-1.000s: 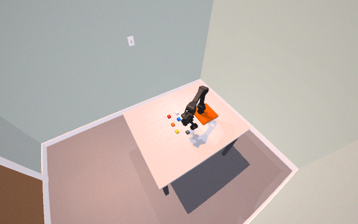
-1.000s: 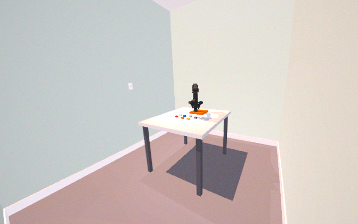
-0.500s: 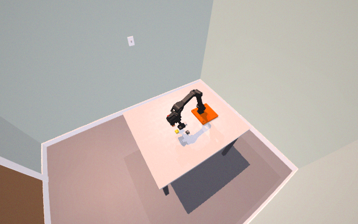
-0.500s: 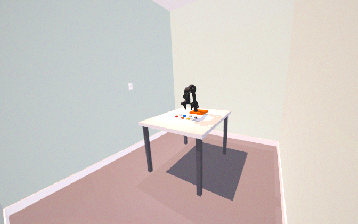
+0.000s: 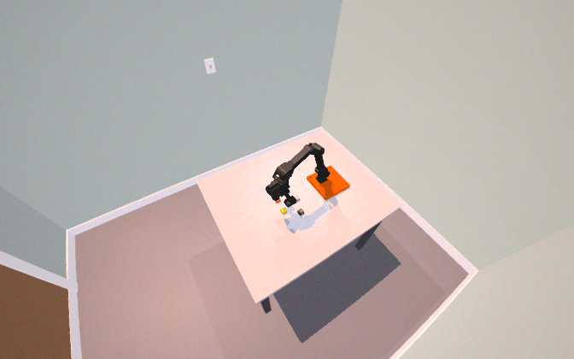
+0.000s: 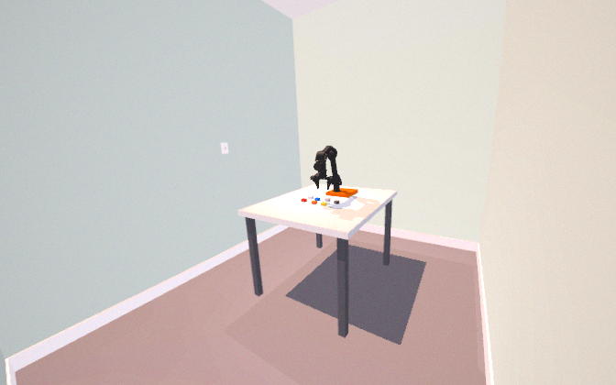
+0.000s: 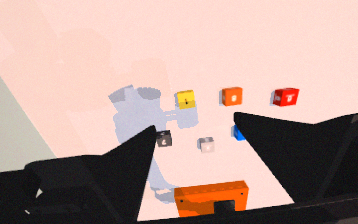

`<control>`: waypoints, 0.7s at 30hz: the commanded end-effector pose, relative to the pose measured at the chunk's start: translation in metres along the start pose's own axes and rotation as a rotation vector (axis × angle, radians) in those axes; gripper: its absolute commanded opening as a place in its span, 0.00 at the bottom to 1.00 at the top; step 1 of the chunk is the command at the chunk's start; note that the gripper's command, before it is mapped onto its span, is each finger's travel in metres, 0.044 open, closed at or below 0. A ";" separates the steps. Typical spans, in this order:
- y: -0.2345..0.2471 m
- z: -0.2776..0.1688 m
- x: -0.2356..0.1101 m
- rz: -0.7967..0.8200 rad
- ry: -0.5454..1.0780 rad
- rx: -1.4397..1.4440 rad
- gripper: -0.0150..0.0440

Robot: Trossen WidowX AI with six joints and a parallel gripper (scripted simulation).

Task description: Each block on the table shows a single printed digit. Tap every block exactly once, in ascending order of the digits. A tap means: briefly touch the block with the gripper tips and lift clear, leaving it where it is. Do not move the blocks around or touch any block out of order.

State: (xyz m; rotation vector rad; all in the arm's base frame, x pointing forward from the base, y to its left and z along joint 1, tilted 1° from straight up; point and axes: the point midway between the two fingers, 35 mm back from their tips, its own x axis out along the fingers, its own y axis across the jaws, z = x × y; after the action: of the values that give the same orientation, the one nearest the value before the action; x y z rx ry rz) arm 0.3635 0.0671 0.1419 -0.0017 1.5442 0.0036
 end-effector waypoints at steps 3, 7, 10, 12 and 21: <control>-0.078 -0.015 -0.002 -0.008 -0.003 0.019 0.93; -0.087 -0.018 -0.002 -0.009 -0.002 0.019 0.93; -0.087 -0.018 -0.002 -0.009 -0.002 0.019 0.93; -0.087 -0.018 -0.002 -0.009 -0.002 0.019 0.93; -0.087 -0.018 -0.002 -0.009 -0.002 0.019 0.93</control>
State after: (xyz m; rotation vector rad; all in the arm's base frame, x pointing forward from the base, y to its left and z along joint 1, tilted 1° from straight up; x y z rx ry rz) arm 0.3454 -0.0204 0.1410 0.0082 1.5496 -0.0230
